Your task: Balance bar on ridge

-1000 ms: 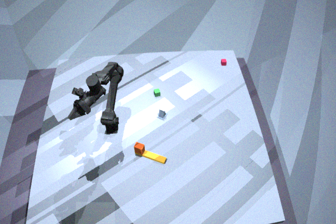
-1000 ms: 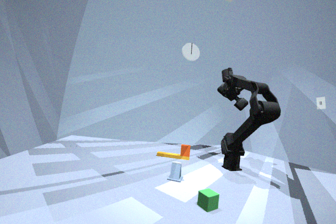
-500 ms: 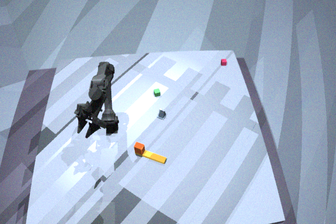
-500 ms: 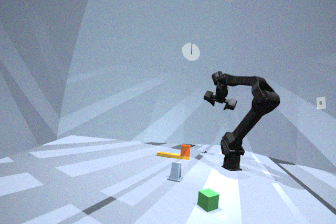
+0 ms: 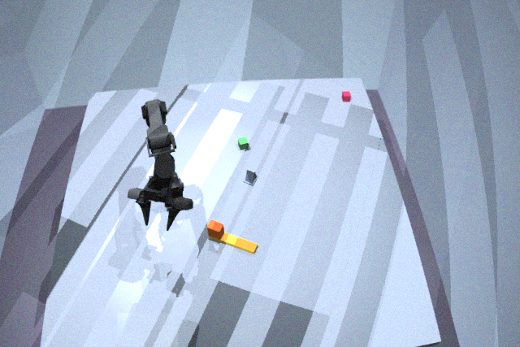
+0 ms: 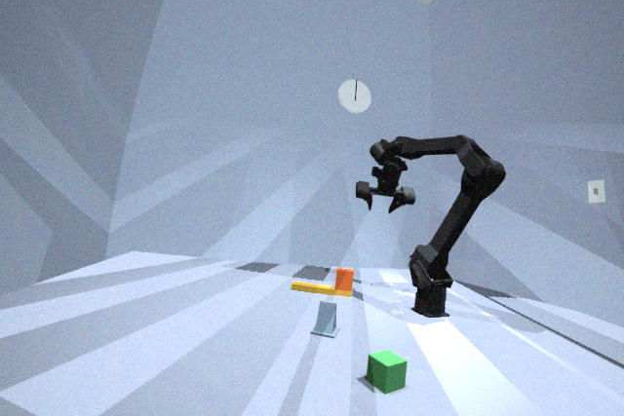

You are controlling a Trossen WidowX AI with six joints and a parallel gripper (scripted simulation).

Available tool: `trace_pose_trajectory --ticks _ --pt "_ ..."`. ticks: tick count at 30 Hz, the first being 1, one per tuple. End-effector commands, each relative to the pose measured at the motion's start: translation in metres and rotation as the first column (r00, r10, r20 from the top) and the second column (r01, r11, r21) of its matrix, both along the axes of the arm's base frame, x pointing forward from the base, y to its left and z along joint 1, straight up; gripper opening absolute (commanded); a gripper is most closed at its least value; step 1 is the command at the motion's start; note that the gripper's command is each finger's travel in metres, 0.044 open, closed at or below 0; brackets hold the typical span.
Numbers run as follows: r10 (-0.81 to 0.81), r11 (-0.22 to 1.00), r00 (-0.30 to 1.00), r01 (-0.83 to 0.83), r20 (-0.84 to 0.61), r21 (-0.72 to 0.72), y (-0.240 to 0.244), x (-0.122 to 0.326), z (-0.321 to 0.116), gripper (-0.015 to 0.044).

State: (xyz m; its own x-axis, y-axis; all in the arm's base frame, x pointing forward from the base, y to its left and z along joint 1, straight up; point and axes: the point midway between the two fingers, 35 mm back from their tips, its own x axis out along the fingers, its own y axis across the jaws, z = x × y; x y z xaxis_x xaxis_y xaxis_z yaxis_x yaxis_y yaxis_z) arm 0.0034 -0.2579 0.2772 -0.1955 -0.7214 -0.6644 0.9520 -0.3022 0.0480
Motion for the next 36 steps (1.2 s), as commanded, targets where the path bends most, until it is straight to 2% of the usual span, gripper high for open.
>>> trace_pose_trajectory --ticks 1,9,20,25,36 --pt "0.131 0.987 0.991 -0.127 -0.034 0.099 -0.005 0.022 -0.013 0.0315" --pt "0.388 0.893 0.919 -0.358 -0.065 0.273 -0.005 0.066 -0.034 0.0315" --pt "0.677 0.663 0.735 -0.588 -0.037 0.462 0.008 0.122 -0.06 0.0315" --pt "0.776 0.536 0.63 -0.656 -0.006 0.531 0.018 0.145 -0.07 0.0315" --pt "0.935 0.176 0.336 -0.72 0.116 0.671 0.05 0.19 -0.096 0.0315"
